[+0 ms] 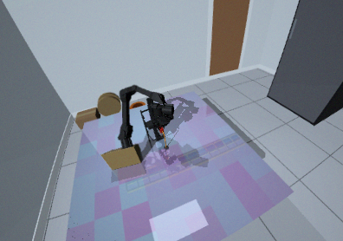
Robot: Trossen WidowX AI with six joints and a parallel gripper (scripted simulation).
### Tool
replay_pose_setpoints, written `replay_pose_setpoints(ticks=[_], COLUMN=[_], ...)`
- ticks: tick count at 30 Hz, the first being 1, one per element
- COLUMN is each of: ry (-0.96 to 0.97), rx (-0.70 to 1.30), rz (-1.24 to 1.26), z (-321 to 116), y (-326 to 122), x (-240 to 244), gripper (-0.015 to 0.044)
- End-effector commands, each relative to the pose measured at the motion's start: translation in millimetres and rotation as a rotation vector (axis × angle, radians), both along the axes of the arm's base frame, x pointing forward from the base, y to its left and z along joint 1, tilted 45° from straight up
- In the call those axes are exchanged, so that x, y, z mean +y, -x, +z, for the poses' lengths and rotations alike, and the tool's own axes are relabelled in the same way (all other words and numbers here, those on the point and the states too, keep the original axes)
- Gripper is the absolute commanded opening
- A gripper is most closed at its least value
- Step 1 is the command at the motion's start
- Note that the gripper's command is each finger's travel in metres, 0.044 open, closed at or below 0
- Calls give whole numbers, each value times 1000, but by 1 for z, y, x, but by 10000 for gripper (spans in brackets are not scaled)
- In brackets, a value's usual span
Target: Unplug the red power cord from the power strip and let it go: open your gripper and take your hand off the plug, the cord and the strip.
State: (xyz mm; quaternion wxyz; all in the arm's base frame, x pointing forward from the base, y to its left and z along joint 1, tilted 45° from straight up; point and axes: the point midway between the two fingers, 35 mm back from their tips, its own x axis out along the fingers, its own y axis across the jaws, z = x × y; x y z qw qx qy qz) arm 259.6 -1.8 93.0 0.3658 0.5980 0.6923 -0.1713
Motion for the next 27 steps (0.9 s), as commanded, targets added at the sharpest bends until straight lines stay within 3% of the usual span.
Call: replay_pose_setpoints(ticks=[1, 3, 11, 27], ry=[0, 0, 0, 1], rx=[0, 0, 0, 0], rz=[0, 0, 0, -2], z=[0, 0, 0, -13], y=[0, 0, 0, -8], x=[0, 0, 0, -15], gripper=[107, 55, 2, 0])
